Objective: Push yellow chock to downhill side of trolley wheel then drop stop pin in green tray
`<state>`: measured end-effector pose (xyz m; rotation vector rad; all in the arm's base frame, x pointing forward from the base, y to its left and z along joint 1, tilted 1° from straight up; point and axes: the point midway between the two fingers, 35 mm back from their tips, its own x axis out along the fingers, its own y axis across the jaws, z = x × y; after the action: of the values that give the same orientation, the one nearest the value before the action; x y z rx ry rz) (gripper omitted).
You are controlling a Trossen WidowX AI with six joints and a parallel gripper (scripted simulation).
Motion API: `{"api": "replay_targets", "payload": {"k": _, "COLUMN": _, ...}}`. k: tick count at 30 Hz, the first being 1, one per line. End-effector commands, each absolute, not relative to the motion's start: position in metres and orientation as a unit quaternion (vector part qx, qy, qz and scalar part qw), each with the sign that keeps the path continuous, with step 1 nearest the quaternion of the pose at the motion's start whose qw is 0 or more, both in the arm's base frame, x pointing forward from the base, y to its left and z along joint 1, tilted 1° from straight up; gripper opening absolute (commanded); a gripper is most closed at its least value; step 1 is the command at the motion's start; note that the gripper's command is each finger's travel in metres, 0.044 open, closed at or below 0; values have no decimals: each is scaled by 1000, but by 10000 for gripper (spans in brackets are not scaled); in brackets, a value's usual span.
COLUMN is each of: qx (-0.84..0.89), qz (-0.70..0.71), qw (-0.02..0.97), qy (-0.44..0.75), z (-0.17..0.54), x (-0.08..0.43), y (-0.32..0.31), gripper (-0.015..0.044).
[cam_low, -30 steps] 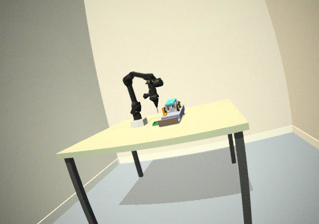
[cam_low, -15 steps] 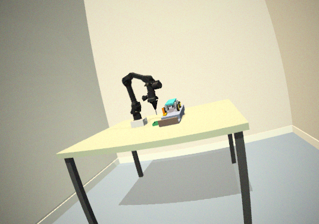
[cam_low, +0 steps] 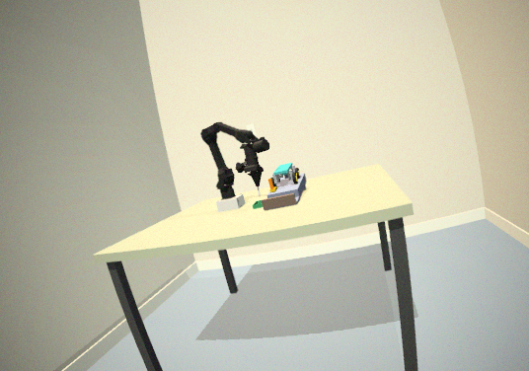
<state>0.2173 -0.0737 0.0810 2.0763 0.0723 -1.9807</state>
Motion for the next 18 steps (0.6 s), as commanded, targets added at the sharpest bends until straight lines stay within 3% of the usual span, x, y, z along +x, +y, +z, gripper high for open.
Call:
{"api": "replay_targets", "payload": {"k": 1, "qx": 716, "qz": -682, "qw": 145, "qy": 10, "z": 68, "x": 218, "y": -79, "gripper": 0}}
{"api": "replay_targets", "payload": {"k": 16, "qx": 716, "qz": -682, "qw": 147, "qy": 8, "z": 36, "x": 221, "y": -97, "gripper": 0}}
{"api": "replay_targets", "payload": {"k": 18, "qx": 716, "qz": -682, "qw": 147, "qy": 8, "z": 36, "x": 221, "y": -96, "gripper": 53}}
